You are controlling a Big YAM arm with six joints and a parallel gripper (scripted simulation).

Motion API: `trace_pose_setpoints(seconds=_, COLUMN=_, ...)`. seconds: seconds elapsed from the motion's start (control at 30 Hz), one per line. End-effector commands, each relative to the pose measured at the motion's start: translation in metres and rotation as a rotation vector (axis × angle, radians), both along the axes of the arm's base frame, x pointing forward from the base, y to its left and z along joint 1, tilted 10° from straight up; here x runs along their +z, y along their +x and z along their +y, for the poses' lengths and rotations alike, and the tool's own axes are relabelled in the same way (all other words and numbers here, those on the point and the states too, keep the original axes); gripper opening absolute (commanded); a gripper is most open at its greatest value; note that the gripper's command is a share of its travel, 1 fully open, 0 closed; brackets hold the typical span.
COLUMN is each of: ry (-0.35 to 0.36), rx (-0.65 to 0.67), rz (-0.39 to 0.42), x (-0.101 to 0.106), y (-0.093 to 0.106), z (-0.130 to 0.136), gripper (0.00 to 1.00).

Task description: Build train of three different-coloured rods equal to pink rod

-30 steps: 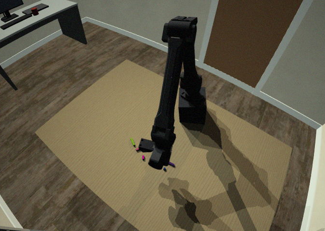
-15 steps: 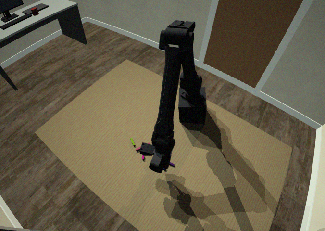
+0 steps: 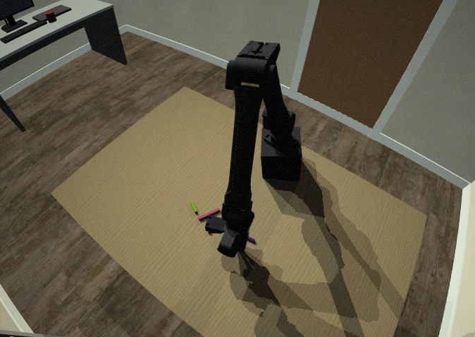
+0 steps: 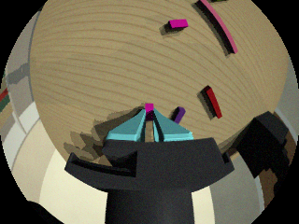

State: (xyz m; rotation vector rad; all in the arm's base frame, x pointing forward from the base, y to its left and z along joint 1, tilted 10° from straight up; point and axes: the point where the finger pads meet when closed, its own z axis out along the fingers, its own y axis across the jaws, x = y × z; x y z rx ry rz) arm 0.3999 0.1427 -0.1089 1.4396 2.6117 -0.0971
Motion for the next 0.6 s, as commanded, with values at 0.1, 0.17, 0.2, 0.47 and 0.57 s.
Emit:
trace_pose_setpoints(seconds=0.1, ry=0.018, rx=-0.001, rz=-0.045, x=0.0117, y=0.0164, z=-0.0001, gripper=0.04)
trace_pose_setpoints(seconds=0.17, ry=0.013, rx=-0.002, rz=-0.033, x=0.0082, y=0.0135, z=-0.0014, gripper=0.04)
trace_pose_setpoints(seconds=0.2, ry=0.013, rx=-0.002, rz=-0.032, x=0.0080, y=0.0135, z=-0.0014, gripper=0.04)
trace_pose_setpoints(seconds=0.47, ry=0.013, rx=-0.002, rz=-0.032, x=0.0080, y=0.0135, z=-0.0014, gripper=0.04)
trace_pose_setpoints(seconds=0.57, ry=0.013, rx=-0.002, rz=-0.032, x=0.0080, y=0.0135, z=-0.0014, gripper=0.04)
